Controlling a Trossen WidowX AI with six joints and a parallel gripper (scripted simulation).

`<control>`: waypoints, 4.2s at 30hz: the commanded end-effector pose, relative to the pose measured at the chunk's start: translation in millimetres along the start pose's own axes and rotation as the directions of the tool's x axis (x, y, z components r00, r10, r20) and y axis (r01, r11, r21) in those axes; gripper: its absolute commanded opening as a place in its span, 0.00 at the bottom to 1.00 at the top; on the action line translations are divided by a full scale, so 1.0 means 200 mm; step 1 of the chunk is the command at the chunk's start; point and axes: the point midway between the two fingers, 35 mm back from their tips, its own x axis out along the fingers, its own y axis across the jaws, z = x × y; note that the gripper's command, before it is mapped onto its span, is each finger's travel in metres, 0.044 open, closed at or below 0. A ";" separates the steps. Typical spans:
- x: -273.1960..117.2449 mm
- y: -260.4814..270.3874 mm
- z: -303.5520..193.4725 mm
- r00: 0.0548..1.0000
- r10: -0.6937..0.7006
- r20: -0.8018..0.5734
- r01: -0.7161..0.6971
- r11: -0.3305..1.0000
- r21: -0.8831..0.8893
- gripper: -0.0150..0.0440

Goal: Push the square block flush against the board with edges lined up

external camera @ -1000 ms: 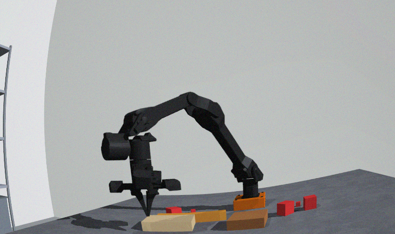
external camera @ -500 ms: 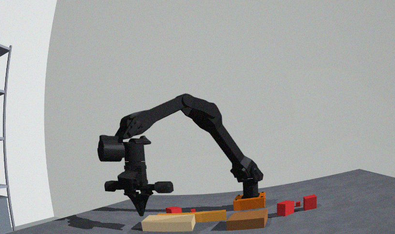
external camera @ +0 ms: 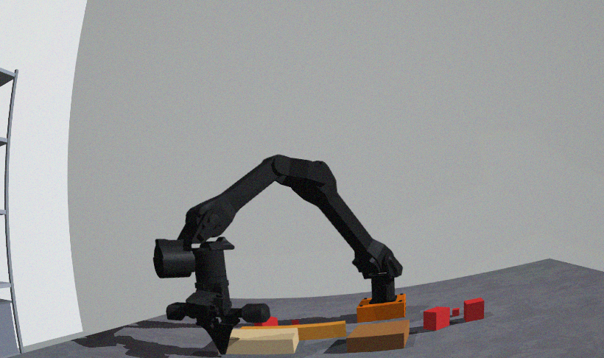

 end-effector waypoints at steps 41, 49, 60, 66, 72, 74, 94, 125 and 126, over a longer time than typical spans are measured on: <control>0.00 -0.01 -0.35 1.000 0.006 -0.007 -0.006 1.000 0.001 0.25; 0.00 -0.01 -0.41 1.000 0.006 -0.008 -0.006 1.000 0.001 0.25; 0.00 -0.01 -0.40 1.000 0.006 -0.008 -0.006 1.000 0.001 0.25; 0.00 -0.02 -0.36 1.000 0.006 -0.007 -0.006 1.000 0.001 0.25; 0.00 -0.03 -0.31 1.000 0.006 -0.006 -0.006 1.000 0.001 0.25; 0.00 -0.03 -0.29 1.000 0.006 -0.006 -0.006 1.000 0.001 0.25; 0.01 -0.03 -0.13 1.000 0.006 -0.004 -0.006 1.000 0.001 0.25; -0.28 1.34 0.21 1.000 0.028 0.003 -0.028 0.966 0.256 0.25; -0.28 1.34 0.21 1.000 0.028 0.003 -0.028 0.966 0.256 0.25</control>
